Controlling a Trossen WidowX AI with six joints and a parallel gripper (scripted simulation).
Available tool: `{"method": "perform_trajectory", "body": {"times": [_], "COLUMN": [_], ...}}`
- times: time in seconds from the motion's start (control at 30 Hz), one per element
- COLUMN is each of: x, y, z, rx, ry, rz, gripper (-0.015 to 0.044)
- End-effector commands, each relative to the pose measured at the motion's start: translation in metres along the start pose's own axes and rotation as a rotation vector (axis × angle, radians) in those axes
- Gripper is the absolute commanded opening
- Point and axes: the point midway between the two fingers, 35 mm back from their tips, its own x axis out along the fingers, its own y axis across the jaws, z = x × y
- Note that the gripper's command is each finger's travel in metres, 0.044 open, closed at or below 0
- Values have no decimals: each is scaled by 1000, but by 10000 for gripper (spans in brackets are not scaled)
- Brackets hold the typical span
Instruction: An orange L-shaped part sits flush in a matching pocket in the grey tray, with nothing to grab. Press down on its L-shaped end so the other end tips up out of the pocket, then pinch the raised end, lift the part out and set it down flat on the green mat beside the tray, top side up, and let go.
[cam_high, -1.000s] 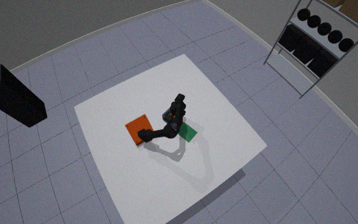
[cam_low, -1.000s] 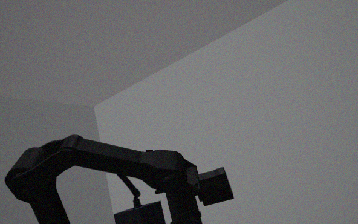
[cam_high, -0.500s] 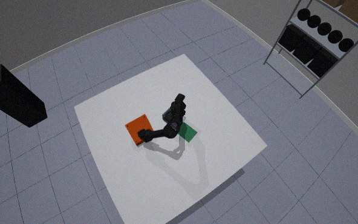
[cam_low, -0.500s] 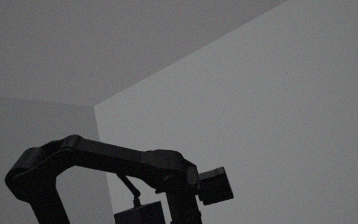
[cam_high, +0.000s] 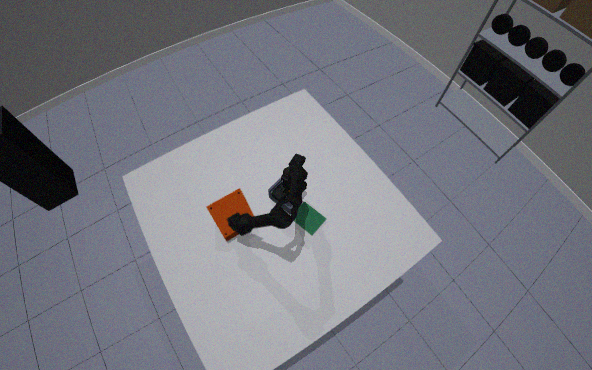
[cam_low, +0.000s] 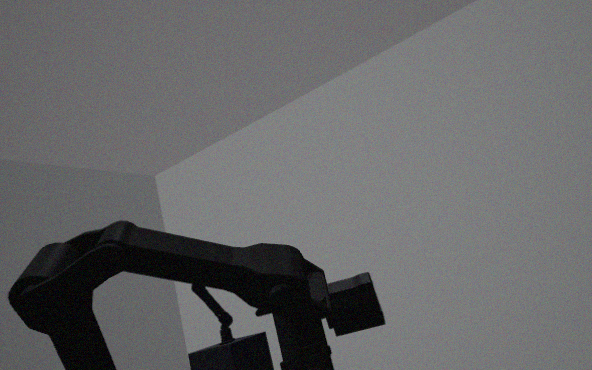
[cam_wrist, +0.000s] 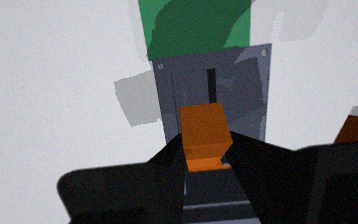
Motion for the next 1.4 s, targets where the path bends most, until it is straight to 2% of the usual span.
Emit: {"method": "perform_trajectory", "body": {"times": [0.0, 1.37], "x": [-7, -72], "y": [1, 1], "z": [-1, -1], "rx": [4, 0], "ry": [1, 1], "rz": [7, 8], "gripper": [0, 0]}}
